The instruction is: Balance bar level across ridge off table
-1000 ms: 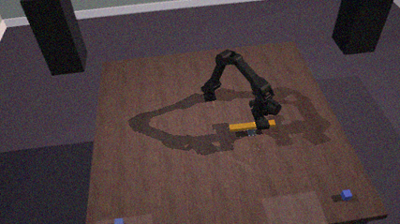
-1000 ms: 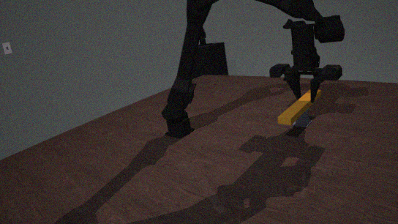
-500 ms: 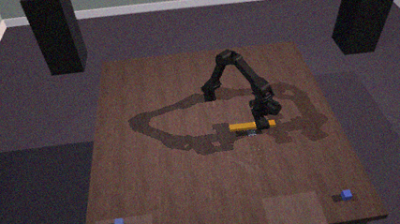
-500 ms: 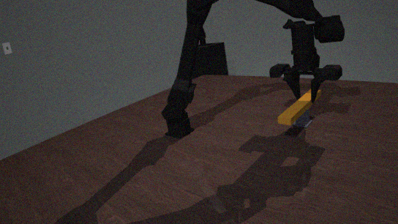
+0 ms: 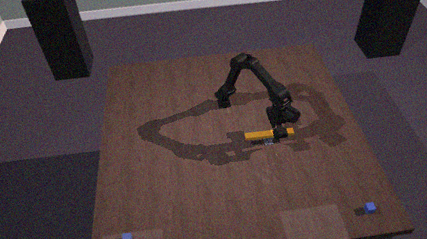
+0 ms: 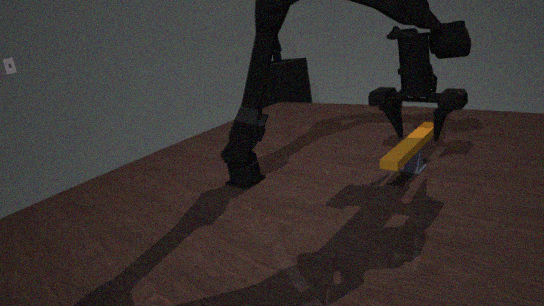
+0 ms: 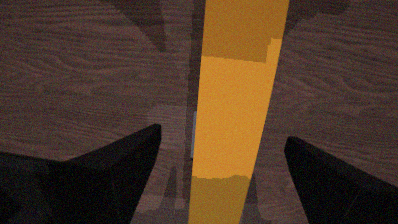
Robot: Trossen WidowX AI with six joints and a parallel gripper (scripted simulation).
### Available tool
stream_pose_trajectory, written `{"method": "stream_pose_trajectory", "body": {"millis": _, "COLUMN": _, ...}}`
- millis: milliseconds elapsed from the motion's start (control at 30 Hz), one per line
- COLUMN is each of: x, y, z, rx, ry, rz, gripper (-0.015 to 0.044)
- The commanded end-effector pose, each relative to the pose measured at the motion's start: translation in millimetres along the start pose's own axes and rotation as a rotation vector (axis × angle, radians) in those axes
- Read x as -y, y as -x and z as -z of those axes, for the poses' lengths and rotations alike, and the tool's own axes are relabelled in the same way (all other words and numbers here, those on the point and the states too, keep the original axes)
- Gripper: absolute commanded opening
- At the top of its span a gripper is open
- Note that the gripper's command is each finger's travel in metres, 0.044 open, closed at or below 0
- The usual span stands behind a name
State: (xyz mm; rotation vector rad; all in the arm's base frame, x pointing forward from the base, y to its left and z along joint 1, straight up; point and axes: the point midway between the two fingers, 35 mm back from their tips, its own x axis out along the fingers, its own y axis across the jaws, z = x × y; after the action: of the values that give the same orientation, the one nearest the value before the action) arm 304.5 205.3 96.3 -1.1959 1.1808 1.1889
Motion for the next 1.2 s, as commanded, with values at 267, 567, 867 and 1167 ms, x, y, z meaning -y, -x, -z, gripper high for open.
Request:
{"method": "stream_pose_trajectory", "body": {"millis": 267, "x": 4, "y": 62, "z": -3, "rx": 0.0, "ry": 0.0, "rz": 0.001, "gripper": 0.044}}
{"method": "stream_pose_trajectory", "body": {"millis": 567, "x": 0, "y": 100, "z": 0, "rx": 0.0, "ry": 0.0, "rz": 0.0, "gripper": 0.044}}
{"method": "stream_pose_trajectory", "body": {"millis": 867, "x": 0, "y": 100, "z": 0, "rx": 0.0, "ry": 0.0, "rz": 0.0, "gripper": 0.044}}
{"method": "stream_pose_trajectory", "body": {"millis": 1167, "x": 0, "y": 100, "z": 0, "rx": 0.0, "ry": 0.0, "rz": 0.0, "gripper": 0.044}}
